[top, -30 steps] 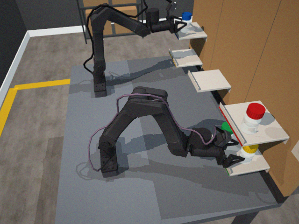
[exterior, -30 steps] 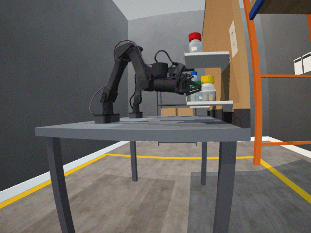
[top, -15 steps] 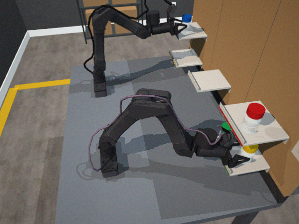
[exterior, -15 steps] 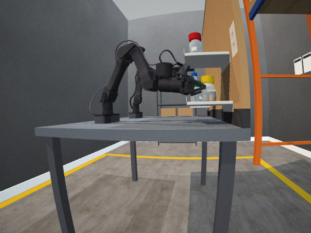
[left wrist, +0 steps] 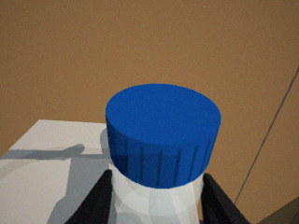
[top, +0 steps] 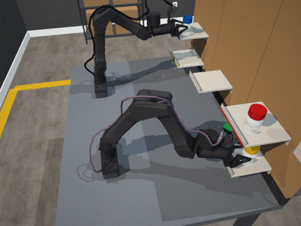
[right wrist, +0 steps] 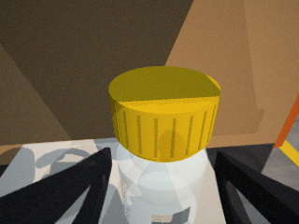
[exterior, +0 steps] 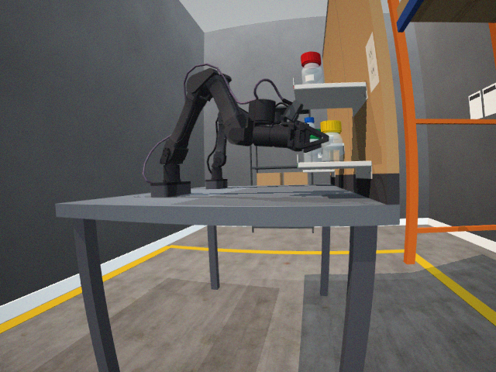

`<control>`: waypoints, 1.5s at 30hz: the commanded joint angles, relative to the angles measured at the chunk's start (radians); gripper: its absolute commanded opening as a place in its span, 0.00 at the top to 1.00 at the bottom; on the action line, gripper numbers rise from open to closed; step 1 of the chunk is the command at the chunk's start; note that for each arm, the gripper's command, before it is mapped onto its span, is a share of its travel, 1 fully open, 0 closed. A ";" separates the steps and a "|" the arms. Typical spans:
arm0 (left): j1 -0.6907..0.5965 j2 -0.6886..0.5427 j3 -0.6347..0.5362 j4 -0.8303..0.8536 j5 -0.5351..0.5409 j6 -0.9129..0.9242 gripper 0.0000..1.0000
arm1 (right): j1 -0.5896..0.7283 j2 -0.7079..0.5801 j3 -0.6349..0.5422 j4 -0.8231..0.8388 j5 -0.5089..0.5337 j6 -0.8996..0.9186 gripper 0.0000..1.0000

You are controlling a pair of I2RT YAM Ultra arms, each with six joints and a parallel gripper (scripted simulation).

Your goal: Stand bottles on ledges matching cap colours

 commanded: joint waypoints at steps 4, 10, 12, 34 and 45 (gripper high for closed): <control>0.013 -0.009 0.003 0.033 0.003 0.009 0.51 | 0.005 -0.021 0.017 0.021 0.007 0.006 0.36; 0.013 -0.009 0.003 0.033 0.003 0.009 0.40 | 0.003 -0.022 0.014 0.023 0.007 0.006 0.45; 0.012 -0.022 -0.009 0.047 0.002 0.009 0.32 | 0.003 -0.022 0.014 0.023 0.007 0.006 0.47; 0.036 -0.300 -0.323 0.040 0.030 -0.013 0.32 | -0.014 -0.027 -0.016 0.008 0.020 0.006 0.51; 0.025 -0.426 -0.412 0.029 0.024 0.007 0.32 | -0.041 -0.048 -0.082 -0.007 0.049 -0.001 0.51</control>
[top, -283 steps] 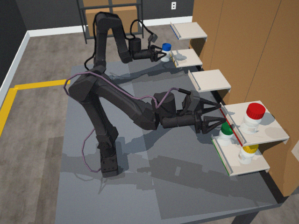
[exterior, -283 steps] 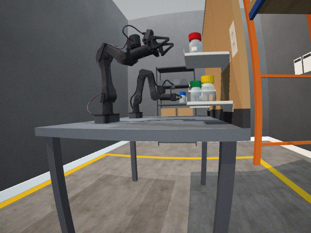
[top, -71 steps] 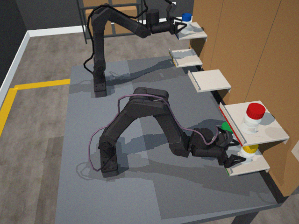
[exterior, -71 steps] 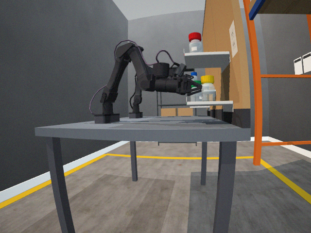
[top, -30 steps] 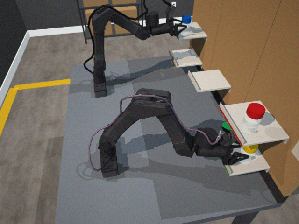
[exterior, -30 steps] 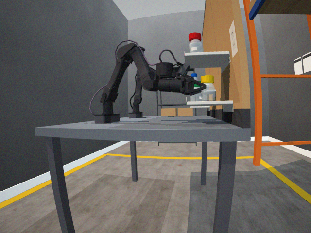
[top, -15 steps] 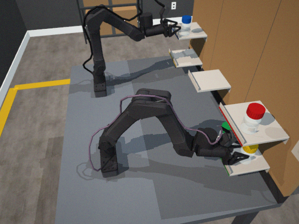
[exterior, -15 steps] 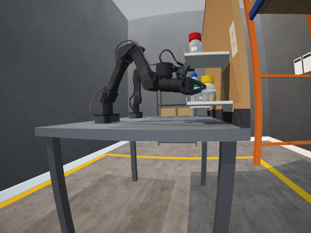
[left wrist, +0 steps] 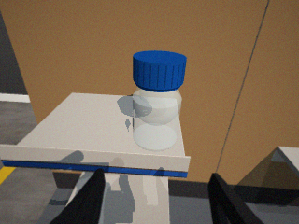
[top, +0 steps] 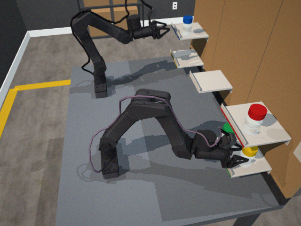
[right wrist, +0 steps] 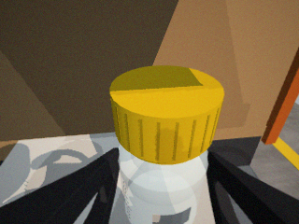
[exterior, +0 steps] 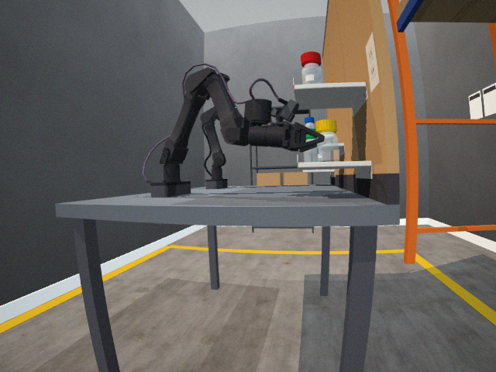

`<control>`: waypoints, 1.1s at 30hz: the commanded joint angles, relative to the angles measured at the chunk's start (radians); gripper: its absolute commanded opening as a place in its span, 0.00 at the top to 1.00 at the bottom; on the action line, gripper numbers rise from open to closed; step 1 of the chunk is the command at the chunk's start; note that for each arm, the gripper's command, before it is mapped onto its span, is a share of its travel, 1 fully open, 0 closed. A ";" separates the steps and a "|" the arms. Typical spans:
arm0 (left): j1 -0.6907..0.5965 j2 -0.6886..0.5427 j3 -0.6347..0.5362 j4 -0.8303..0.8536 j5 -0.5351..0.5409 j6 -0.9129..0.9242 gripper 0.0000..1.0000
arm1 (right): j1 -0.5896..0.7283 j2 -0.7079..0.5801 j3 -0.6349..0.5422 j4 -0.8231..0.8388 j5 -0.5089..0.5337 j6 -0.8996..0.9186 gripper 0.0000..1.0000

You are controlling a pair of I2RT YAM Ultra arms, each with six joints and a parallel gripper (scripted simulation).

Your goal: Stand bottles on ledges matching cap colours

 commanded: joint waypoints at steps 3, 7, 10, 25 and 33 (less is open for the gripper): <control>-0.005 -0.016 0.004 -0.015 0.001 0.011 0.32 | -0.032 -0.037 -0.069 -0.010 0.031 -0.004 0.51; -0.005 -0.016 0.004 -0.015 0.000 0.011 0.32 | -0.036 -0.048 -0.089 -0.001 0.024 -0.006 0.51; -0.005 -0.016 0.004 -0.015 0.000 0.011 0.32 | -0.042 -0.069 -0.122 0.027 0.004 -0.009 0.51; -0.002 -0.016 0.004 -0.016 0.000 0.004 0.32 | -0.033 -0.117 -0.183 0.113 -0.068 -0.006 0.51; 0.106 -0.058 -0.109 -0.009 0.128 0.034 0.00 | -0.033 -0.117 -0.183 0.113 -0.068 -0.006 0.51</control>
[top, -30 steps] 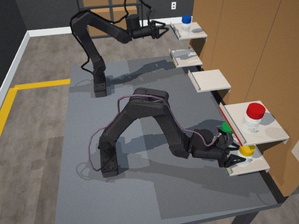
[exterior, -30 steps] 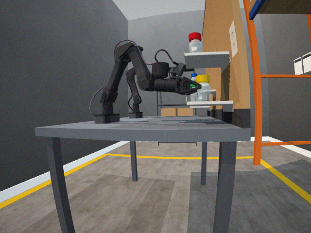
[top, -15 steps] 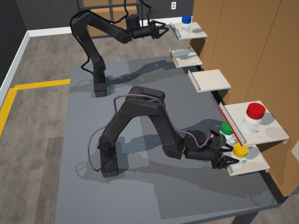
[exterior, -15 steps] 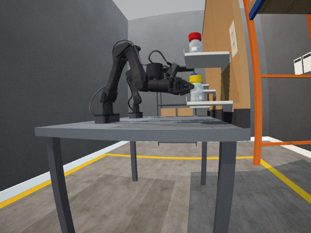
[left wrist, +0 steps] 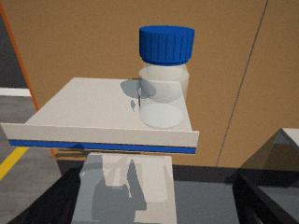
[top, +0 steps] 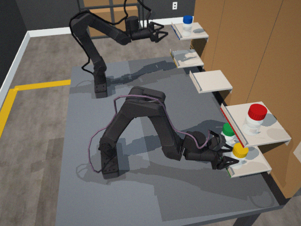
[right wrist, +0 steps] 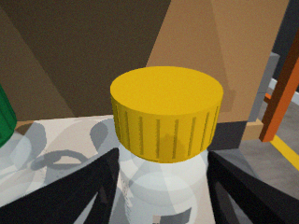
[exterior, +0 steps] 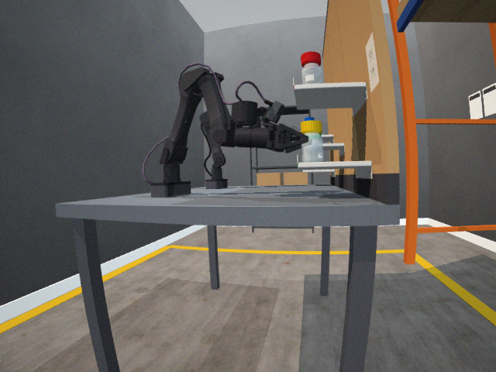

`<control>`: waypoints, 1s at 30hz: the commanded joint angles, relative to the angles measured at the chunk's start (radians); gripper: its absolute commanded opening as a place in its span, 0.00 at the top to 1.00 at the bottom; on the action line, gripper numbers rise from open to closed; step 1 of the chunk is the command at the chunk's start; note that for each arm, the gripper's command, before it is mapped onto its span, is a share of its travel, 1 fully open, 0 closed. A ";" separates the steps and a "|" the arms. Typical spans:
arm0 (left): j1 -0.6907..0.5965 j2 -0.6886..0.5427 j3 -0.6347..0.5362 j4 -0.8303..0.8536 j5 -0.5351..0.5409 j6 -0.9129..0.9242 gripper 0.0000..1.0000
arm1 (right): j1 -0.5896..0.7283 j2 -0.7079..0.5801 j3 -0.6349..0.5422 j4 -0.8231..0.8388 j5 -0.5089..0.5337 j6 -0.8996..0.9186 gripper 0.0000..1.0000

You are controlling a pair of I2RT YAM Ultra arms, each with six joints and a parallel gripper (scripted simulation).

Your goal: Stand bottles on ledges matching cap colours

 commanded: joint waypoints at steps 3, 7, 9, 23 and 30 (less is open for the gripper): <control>0.128 -0.049 -0.112 0.001 0.104 0.038 0.00 | 0.002 -0.023 0.000 0.010 -0.017 0.000 0.51; 0.191 -0.054 -0.155 0.019 0.142 0.053 0.00 | 0.002 -0.023 0.000 0.010 -0.017 0.000 0.51; 0.220 -0.047 -0.172 0.023 0.160 0.060 0.00 | 0.002 -0.023 0.000 0.010 -0.017 0.000 0.51; 0.274 -0.040 -0.200 0.019 0.171 0.057 0.00 | 0.002 -0.023 0.000 0.010 -0.017 0.000 0.51; 0.268 -0.040 -0.190 0.014 0.171 0.057 0.00 | 0.002 -0.043 0.001 -0.014 -0.026 0.000 0.51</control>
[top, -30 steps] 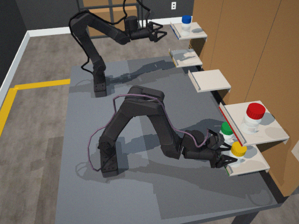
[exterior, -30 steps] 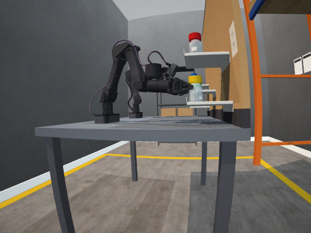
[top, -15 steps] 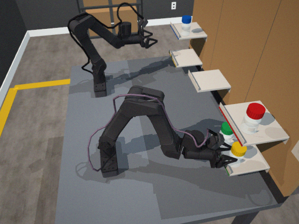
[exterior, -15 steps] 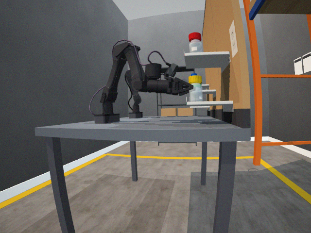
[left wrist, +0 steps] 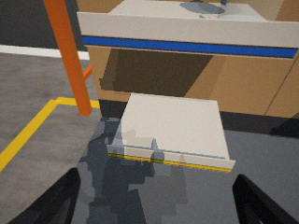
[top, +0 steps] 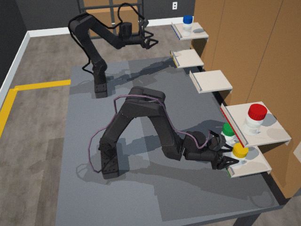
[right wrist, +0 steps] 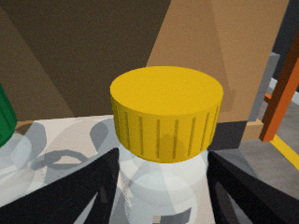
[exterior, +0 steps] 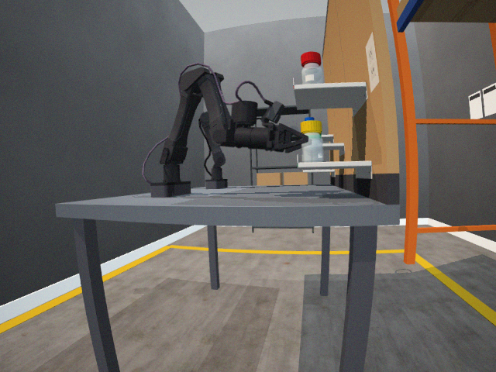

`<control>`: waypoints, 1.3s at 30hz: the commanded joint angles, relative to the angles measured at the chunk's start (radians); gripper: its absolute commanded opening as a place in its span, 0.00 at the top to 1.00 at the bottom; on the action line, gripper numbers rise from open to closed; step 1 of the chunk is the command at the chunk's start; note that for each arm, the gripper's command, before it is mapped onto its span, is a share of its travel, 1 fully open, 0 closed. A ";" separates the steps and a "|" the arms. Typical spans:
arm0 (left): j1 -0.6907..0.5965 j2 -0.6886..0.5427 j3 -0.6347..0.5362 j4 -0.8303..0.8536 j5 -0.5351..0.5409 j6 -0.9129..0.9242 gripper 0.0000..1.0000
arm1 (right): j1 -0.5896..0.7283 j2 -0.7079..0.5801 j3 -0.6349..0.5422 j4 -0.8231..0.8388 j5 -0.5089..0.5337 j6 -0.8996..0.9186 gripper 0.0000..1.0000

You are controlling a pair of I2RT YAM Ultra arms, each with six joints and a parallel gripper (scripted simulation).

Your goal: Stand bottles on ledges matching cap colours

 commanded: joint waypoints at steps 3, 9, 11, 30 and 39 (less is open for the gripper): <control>0.005 -0.018 0.002 0.007 0.009 0.010 0.00 | 0.001 -0.096 0.021 -0.072 -0.026 0.000 0.51; 0.005 -0.018 0.002 0.007 0.009 0.009 0.00 | -0.005 -0.218 0.056 -0.227 -0.028 0.000 0.51; 0.005 -0.018 0.002 0.007 0.009 0.009 0.00 | -0.007 -0.228 0.062 -0.243 -0.029 -0.001 0.51; 0.005 -0.018 0.002 0.007 0.009 0.009 0.00 | -0.015 -0.237 0.028 -0.243 -0.033 -0.003 0.51; 0.005 -0.018 0.002 0.007 0.009 0.009 0.00 | -0.025 -0.270 -0.022 -0.221 -0.041 -0.007 0.51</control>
